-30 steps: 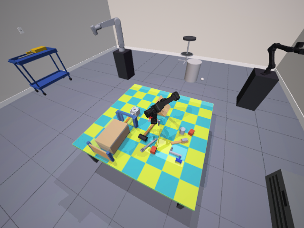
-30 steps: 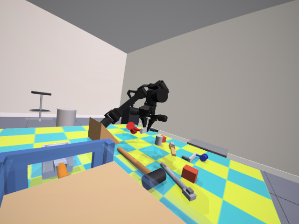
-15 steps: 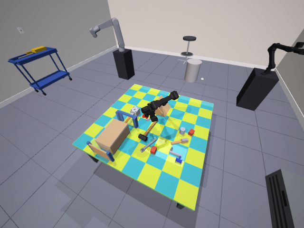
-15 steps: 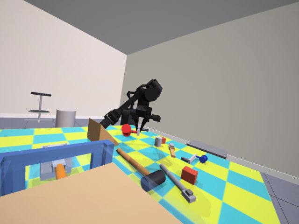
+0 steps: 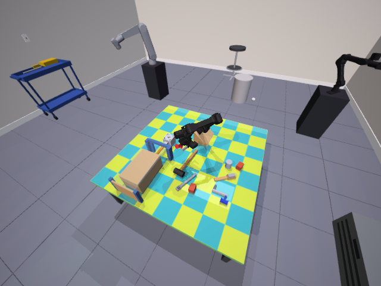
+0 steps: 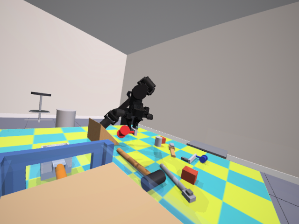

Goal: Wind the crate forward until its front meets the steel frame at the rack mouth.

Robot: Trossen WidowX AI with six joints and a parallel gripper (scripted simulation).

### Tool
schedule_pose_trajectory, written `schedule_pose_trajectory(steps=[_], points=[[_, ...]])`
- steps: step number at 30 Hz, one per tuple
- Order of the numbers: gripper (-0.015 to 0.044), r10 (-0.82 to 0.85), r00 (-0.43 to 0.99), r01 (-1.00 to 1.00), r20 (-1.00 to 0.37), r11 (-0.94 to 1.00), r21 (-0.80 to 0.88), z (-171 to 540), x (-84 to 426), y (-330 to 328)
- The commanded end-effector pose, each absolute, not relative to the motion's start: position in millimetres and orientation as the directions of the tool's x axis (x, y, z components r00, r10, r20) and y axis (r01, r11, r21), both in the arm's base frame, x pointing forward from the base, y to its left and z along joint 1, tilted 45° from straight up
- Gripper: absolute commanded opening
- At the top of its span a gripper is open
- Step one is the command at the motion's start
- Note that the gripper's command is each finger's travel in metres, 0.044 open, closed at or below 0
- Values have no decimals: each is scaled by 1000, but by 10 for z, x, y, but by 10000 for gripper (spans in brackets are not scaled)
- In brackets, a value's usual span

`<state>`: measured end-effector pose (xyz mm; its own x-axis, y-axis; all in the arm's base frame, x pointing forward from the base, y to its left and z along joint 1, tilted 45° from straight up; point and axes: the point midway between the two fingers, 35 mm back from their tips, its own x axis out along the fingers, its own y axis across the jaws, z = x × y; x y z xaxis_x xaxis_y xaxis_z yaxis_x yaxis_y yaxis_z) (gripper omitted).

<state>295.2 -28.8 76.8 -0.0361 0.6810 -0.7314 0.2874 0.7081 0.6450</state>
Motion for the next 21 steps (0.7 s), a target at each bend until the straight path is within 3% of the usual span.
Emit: schedule_pose_trajectory(steps=[1, 21], points=[[0, 680, -35, 182, -733, 725, 664, 697, 2892, -374], [0, 695, -35, -327, -718, 671, 665, 443, 2629, -601]])
